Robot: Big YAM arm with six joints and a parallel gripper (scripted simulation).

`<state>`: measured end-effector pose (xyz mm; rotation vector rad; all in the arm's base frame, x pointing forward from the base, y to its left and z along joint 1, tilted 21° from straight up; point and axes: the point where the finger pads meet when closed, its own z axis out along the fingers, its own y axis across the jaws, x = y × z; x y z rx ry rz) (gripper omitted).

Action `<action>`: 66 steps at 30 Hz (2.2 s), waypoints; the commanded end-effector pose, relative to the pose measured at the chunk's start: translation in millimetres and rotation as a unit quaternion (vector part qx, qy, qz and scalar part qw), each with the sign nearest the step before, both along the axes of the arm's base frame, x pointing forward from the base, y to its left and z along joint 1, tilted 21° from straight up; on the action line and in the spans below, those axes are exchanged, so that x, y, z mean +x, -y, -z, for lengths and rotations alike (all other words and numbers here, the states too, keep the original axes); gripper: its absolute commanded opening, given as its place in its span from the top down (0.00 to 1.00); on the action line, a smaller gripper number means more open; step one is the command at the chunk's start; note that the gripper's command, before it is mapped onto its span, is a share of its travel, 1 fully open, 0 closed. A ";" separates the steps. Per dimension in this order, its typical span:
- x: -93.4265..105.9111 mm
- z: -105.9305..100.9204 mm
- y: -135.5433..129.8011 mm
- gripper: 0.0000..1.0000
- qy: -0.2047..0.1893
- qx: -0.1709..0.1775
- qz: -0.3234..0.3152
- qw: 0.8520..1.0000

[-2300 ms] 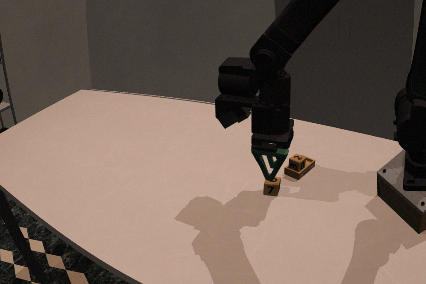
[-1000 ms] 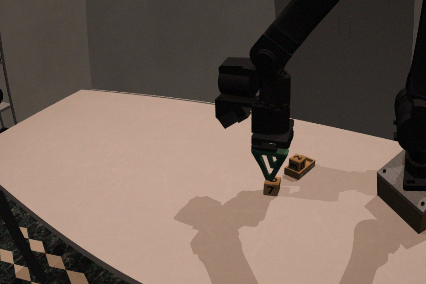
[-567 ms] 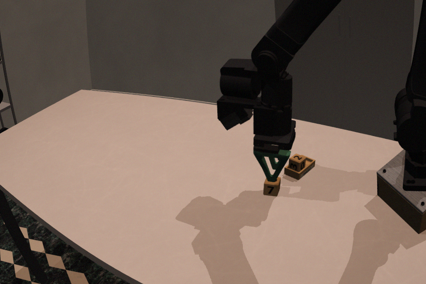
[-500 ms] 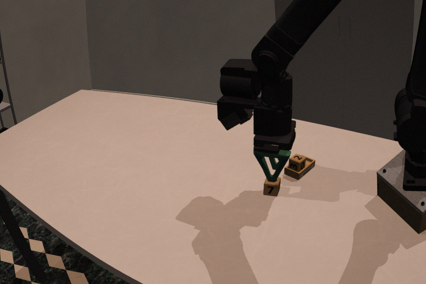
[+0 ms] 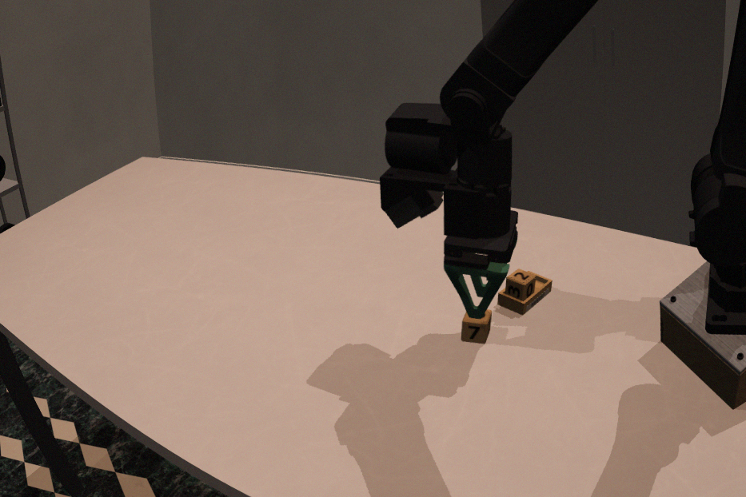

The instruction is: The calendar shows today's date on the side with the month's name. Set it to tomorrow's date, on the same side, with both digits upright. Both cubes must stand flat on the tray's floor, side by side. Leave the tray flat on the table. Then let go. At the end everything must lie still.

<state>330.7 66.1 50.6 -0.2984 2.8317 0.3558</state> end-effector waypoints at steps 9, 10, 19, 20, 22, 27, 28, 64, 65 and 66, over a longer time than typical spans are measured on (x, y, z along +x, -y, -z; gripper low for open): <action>3.6 0.4 -5.3 0.55 0.001 0.000 -0.002 1.000; 3.6 0.4 -5.3 0.55 0.001 0.000 -0.002 1.000; 3.6 0.4 -5.3 0.55 0.001 0.000 -0.002 1.000; 3.9 0.2 -5.3 0.55 0.001 0.000 -0.002 1.000; 5.3 -0.9 -5.5 0.55 0.002 0.000 -0.002 1.000; 12.9 -7.1 -6.5 0.55 0.009 0.001 -0.002 1.000; 14.4 -8.3 -6.7 0.55 0.011 0.001 -0.002 1.000; 17.2 -10.6 -7.0 0.55 0.013 0.001 -0.002 1.000; 17.2 -10.6 -7.0 0.55 0.013 0.001 -0.002 1.000; 17.2 -10.6 -7.0 0.55 0.013 0.001 -0.002 1.000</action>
